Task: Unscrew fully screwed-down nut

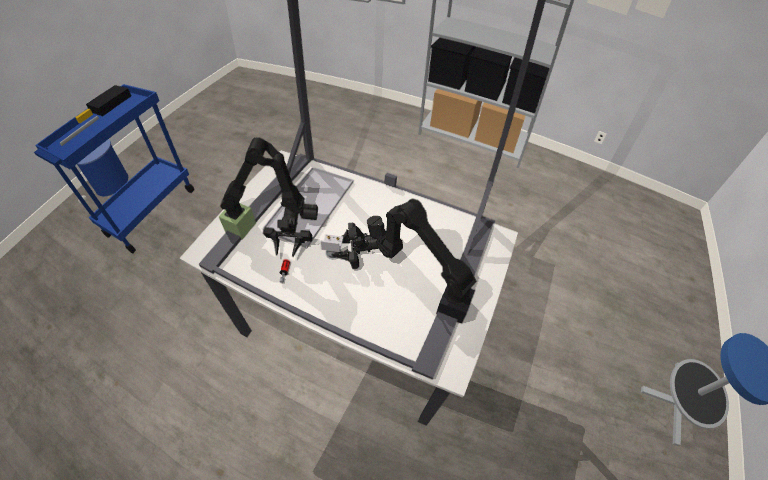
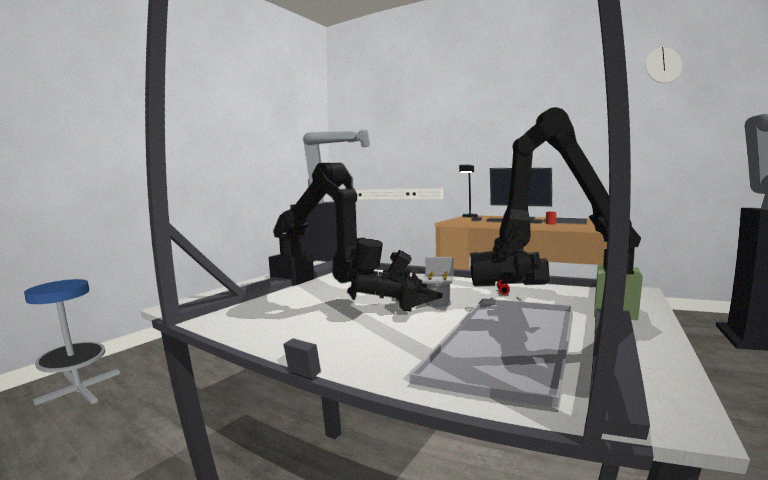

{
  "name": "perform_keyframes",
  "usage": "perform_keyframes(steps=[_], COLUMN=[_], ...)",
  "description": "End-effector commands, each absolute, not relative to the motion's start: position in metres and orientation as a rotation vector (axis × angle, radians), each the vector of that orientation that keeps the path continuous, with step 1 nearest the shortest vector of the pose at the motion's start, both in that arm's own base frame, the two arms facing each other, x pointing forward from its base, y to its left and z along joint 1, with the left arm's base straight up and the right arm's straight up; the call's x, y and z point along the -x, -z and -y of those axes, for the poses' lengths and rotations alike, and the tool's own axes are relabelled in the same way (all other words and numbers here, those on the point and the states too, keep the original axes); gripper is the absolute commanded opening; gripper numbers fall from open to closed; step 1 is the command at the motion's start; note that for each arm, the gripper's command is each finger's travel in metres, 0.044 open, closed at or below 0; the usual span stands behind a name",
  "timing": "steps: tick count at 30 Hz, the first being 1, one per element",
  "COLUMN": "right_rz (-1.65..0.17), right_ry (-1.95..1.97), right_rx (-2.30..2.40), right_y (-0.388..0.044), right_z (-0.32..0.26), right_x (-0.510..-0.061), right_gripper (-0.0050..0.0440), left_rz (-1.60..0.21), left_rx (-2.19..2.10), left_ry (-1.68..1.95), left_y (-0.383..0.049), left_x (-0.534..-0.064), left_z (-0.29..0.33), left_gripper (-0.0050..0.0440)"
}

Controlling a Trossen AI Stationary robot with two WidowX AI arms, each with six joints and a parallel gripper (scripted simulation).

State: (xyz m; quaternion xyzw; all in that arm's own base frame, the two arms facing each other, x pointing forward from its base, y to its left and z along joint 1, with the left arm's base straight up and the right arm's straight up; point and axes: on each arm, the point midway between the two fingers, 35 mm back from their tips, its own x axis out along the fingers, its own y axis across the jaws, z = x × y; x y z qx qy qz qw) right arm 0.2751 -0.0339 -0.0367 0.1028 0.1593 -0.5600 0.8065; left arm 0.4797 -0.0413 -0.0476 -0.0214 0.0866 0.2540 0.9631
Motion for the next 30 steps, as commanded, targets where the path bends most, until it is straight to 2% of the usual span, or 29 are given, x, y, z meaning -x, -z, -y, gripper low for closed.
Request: perform_keyframes(steps=[1, 8, 20, 25, 26, 30], right_rz=[-0.316, -0.326, -0.475, -0.483, -0.493, -0.513], right_ry=[1.188, 1.194, 1.025, 1.028, 1.005, 0.908], right_rx=[-0.261, -0.242, -0.380, -0.369, -0.373, -0.410], right_y=[0.027, 0.029, 0.004, 0.006, 0.003, -0.014], right_z=[0.027, 0.028, -0.004, -0.002, -0.006, -0.022], right_x=[-0.282, -0.278, -0.320, -0.316, -0.318, -0.335], right_gripper=[0.0300, 0.0300, 0.0300, 0.0300, 0.0300, 0.0300], left_rz=[-0.142, -0.142, -0.142, -0.142, -0.142, -0.142], left_rx=[0.063, 0.063, 0.063, 0.063, 0.063, 0.063], left_ry=[-0.514, -0.514, -0.514, -0.514, -0.514, -0.514], left_y=[0.033, 0.033, 0.033, 0.033, 0.033, 0.033], left_x=[-0.487, -0.487, -0.487, -0.487, -0.487, -0.487], left_z=[0.042, 0.042, 0.042, 0.042, 0.042, 0.042], left_gripper=[0.0245, 0.0245, 0.0245, 0.0245, 0.0305, 0.0305])
